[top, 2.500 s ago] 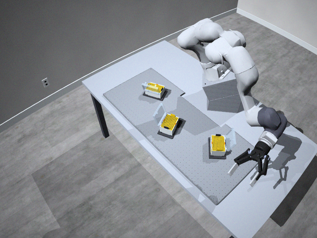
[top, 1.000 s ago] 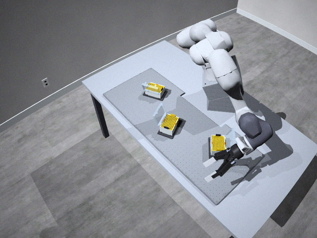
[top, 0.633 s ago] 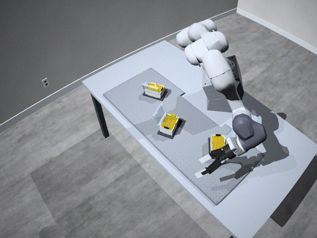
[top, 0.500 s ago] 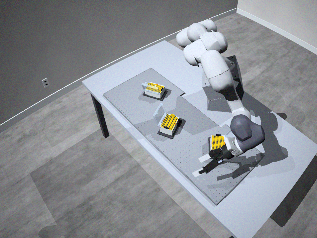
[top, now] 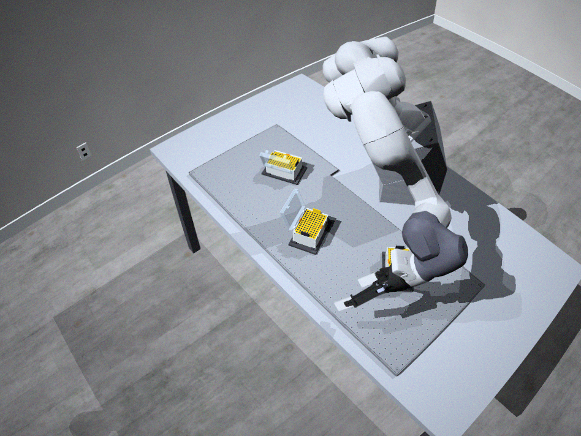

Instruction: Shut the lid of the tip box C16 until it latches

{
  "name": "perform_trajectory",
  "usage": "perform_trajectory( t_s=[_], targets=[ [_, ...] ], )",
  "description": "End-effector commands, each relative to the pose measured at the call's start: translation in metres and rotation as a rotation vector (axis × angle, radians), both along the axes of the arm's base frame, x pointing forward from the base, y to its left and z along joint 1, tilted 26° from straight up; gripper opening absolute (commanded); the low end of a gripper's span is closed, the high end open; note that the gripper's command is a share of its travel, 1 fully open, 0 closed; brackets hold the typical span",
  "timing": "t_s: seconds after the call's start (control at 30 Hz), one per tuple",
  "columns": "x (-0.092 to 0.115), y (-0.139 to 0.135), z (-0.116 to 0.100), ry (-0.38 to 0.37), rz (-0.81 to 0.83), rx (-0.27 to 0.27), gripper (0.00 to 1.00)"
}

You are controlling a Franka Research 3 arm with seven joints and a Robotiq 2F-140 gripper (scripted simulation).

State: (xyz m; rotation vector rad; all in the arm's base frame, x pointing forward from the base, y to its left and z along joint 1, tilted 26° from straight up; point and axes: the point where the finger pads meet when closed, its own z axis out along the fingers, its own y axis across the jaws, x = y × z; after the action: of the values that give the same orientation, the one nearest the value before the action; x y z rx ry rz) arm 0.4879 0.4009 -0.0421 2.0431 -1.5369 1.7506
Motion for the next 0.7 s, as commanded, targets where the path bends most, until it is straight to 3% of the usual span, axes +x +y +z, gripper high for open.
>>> perform_trajectory(
  t_s=[0.0, 0.67],
  targets=[
    [-0.005, -0.011, -0.001, -0.005, -0.080, 0.046, 1.00],
    [-0.027, -0.092, -0.011, 0.047, -0.450, 0.172, 1.00]
  ],
)
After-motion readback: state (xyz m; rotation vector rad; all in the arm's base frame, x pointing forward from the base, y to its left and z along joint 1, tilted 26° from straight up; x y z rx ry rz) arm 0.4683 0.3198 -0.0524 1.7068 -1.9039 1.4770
